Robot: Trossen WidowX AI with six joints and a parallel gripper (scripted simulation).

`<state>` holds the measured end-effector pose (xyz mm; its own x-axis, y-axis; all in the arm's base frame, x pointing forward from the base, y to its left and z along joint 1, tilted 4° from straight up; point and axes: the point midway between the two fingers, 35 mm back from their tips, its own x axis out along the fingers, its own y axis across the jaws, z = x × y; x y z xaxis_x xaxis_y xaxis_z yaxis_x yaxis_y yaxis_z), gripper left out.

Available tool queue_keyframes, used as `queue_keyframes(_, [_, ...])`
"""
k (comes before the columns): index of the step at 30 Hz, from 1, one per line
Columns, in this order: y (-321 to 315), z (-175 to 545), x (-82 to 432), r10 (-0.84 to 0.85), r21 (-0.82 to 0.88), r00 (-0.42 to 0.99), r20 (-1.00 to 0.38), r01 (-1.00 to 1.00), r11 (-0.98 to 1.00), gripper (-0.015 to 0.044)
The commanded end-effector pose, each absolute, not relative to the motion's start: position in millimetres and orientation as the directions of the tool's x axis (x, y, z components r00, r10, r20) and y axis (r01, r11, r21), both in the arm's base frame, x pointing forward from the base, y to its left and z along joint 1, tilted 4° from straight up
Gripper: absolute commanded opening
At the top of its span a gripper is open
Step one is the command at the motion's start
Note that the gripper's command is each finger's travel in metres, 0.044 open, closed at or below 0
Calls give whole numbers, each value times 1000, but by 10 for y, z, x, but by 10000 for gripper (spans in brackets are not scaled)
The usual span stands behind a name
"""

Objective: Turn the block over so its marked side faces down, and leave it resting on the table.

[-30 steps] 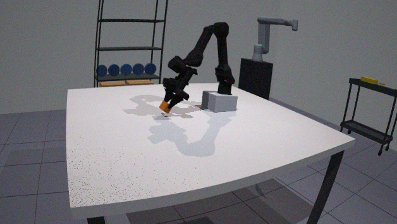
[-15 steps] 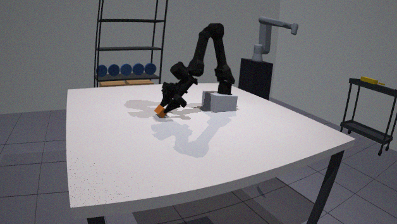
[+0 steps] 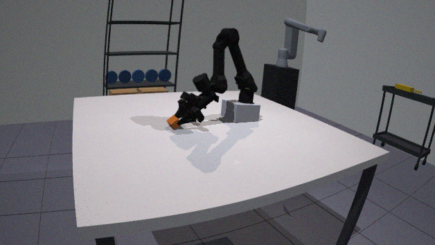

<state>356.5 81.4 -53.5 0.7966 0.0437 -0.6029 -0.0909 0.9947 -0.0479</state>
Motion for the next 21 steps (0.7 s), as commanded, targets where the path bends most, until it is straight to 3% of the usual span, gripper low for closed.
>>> queue_keyframes(1, [777, -626, 3462, 40, -58, 809, -587, -91, 994, 0])
queue_keyframes(13, [729, -553, 3324, 50, -56, 887, -459, -85, 995, 0])
queue_keyframes(21, [728, -508, 3314, 52, -54, 895, -442, -84, 995, 0])
